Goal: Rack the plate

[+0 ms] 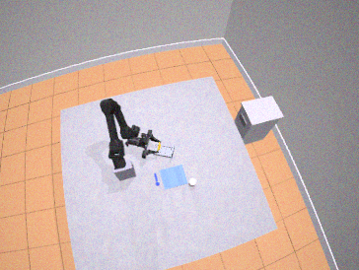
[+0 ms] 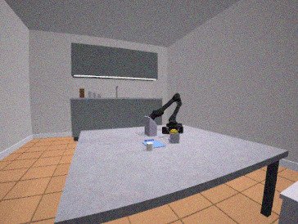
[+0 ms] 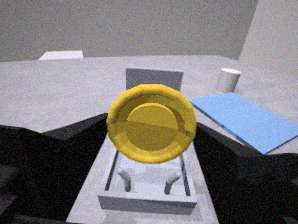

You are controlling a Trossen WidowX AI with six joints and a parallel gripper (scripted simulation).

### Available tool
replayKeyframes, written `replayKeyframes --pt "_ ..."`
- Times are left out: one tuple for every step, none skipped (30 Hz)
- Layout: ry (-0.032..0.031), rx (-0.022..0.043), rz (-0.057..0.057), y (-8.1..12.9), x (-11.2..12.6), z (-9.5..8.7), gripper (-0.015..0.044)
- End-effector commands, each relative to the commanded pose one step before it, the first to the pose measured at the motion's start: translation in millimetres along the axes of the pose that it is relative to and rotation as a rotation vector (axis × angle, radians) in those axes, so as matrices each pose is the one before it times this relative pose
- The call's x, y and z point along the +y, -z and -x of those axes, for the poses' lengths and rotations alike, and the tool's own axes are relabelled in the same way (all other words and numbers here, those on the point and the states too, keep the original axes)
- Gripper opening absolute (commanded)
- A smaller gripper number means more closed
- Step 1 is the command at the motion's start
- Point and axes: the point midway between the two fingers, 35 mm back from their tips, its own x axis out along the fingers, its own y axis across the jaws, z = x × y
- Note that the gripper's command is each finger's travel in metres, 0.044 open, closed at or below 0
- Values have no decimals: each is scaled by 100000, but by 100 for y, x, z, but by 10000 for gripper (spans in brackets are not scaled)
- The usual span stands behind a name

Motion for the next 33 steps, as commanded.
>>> replayKeyframes --pt "-240 -132 -627 1164 -105 -228 0" --pt "0 0 0 0 0 0 0" --pt "80 134 237 -105 -6 27 0" --pt "193 337 592 -260 -21 68 0" --pt "75 135 237 -103 -11 27 0" --pt "0 0 0 0 0 0 0" --pt "0 0 0 0 0 0 0" --pt "0 0 0 0 0 0 0" --pt "0 0 0 0 0 0 0" --pt "0 0 0 0 0 0 0" --pt "0 0 0 0 0 0 0" --pt "0 0 0 0 0 0 0" --pt "0 0 0 0 0 0 0" --pt "0 0 0 0 0 0 0" --pt "-65 -31 -330 11 22 -2 26" --pt "-65 -30 -330 11 22 -2 53" --pt "0 0 0 0 0 0 79" --pt "0 0 0 0 0 0 105" --pt "0 0 0 0 0 0 131" --pt "0 0 0 0 0 0 157" --pt "0 0 0 0 0 0 184" --pt "0 0 0 0 0 0 210" --pt "0 0 0 0 0 0 236" --pt "0 0 0 0 0 0 263" --pt "0 0 0 0 0 0 289" --pt "0 0 0 0 0 0 315" --pt "0 0 0 0 0 0 341" --pt "0 0 0 0 0 0 367" --pt "0 0 0 0 0 0 394" --pt "0 0 0 0 0 0 400" --pt "0 0 0 0 0 0 400" --pt "0 0 0 0 0 0 400" --pt "0 0 0 0 0 0 400"
